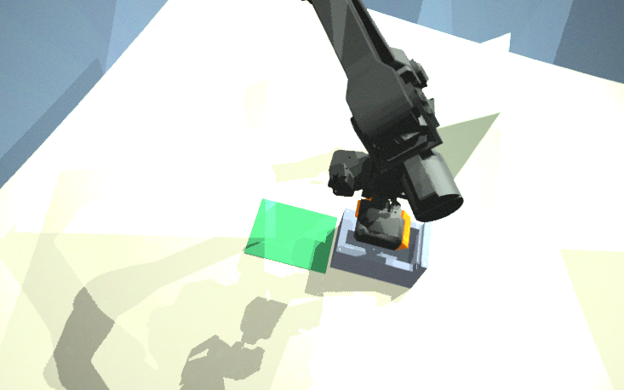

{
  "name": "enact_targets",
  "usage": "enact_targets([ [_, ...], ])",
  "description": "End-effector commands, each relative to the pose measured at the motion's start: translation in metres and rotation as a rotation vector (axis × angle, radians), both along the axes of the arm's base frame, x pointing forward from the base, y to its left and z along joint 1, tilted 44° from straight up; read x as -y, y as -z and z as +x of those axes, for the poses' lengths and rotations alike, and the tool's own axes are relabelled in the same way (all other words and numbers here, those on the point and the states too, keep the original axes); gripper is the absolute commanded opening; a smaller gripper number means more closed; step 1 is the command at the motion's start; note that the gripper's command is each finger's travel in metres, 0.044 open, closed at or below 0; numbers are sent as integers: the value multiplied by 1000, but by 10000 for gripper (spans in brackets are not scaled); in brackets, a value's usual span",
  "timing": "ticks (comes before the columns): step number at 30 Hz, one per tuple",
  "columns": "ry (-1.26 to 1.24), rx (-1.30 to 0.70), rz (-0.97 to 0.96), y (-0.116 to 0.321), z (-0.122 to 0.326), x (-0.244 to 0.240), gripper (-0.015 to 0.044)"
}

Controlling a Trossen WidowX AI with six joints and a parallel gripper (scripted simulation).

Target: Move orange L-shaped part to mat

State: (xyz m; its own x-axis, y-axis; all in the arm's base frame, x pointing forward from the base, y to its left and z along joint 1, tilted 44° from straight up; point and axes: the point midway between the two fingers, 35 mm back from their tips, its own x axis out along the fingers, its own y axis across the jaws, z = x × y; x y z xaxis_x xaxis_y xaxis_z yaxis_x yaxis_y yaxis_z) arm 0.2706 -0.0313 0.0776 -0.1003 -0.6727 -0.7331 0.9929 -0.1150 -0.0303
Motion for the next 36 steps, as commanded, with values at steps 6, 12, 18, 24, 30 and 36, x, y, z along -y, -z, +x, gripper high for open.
enact_targets([
  [6, 1, -1, -6, -32, -7, 36, 0],
  [12, 1, -1, -8, -53, -13, 58, 0],
  [18, 1, -1, -9, -74, -18, 79, 0],
  [24, 1, -1, -10, -93, -22, 99, 0],
  [30, 1, -1, -11, -95, -23, 101, 0],
  [36, 1, -1, -11, -91, -23, 105, 0],
])
